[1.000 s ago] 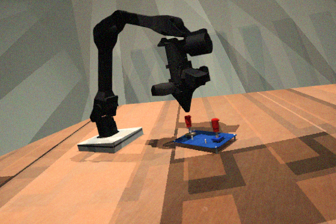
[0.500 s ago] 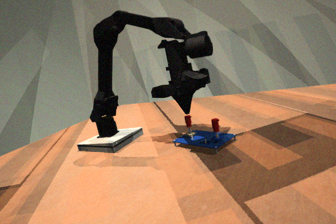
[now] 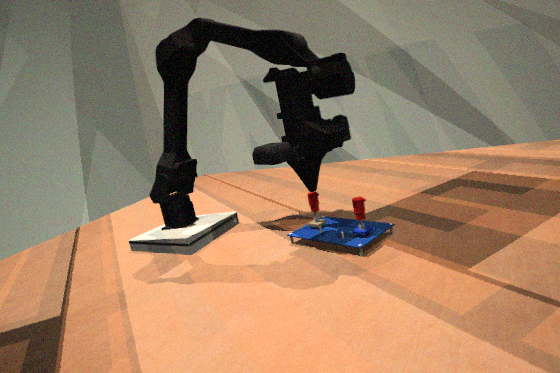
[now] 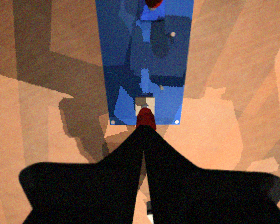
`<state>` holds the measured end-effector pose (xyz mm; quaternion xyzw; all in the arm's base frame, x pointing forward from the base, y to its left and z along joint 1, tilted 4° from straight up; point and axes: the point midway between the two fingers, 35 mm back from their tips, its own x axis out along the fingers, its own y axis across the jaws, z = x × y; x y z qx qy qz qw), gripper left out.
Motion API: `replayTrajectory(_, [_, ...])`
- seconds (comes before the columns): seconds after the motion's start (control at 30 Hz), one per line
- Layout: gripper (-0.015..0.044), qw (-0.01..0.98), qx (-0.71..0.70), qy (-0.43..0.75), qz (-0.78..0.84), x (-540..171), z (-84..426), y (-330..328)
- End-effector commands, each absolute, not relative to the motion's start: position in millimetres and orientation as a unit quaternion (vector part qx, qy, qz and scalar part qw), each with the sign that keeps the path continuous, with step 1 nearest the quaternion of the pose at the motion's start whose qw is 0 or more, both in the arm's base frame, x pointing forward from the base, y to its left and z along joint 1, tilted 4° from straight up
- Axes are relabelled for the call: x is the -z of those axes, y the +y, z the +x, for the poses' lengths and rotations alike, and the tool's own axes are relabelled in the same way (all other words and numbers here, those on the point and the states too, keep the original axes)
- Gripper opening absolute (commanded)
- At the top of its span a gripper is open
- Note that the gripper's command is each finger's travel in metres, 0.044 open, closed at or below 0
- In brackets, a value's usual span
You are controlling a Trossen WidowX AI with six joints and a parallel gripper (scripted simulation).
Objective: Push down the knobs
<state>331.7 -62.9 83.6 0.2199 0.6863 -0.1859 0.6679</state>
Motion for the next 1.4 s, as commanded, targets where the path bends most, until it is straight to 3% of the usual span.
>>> replayTrajectory(0.0, [0.0,0.666,0.188,0.688,0.218,-80.7,330.0,-63.4])
replayTrajectory(1.37, [0.0,0.666,0.188,0.688,0.218,-75.3,329.9,-63.1])
